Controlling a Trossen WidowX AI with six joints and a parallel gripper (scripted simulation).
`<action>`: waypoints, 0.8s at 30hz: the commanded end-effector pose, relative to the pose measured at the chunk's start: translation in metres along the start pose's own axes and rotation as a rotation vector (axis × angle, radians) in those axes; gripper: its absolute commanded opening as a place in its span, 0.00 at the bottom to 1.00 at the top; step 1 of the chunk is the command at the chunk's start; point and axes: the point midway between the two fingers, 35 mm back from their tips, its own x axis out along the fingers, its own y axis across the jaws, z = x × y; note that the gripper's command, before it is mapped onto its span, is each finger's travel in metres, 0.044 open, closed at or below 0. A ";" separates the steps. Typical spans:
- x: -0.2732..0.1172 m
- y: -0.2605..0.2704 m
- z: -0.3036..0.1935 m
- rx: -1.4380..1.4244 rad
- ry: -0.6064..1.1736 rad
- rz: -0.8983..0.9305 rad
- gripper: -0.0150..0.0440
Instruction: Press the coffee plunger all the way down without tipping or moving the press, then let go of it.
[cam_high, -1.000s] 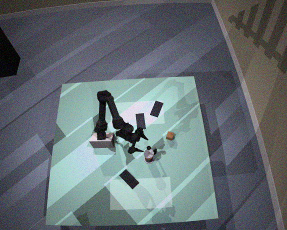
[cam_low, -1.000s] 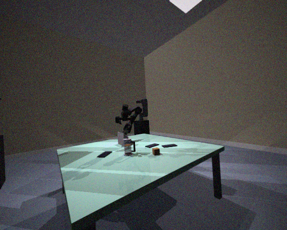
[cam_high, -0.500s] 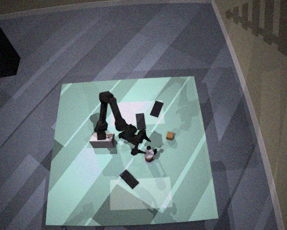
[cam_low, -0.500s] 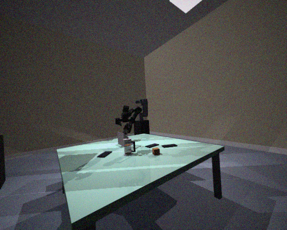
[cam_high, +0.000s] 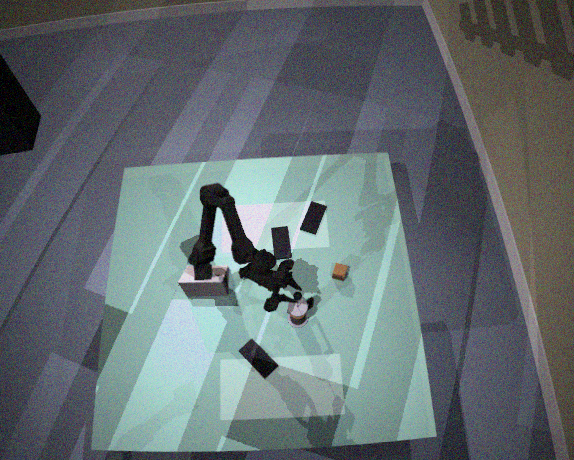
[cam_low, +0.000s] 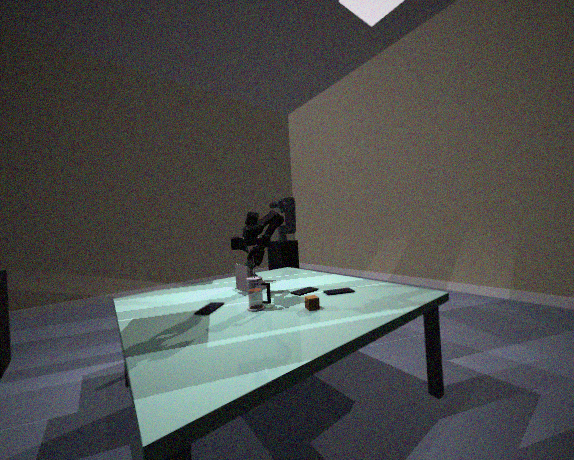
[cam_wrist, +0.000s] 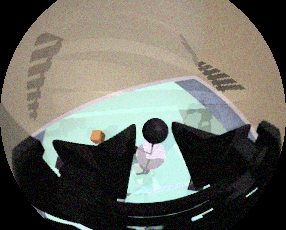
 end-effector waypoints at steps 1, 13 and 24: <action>0.000 -0.001 0.001 0.003 -0.003 -0.005 0.50; 0.001 -0.001 0.000 0.003 -0.003 -0.005 0.46; 0.013 -0.002 -0.014 0.002 -0.002 -0.006 0.46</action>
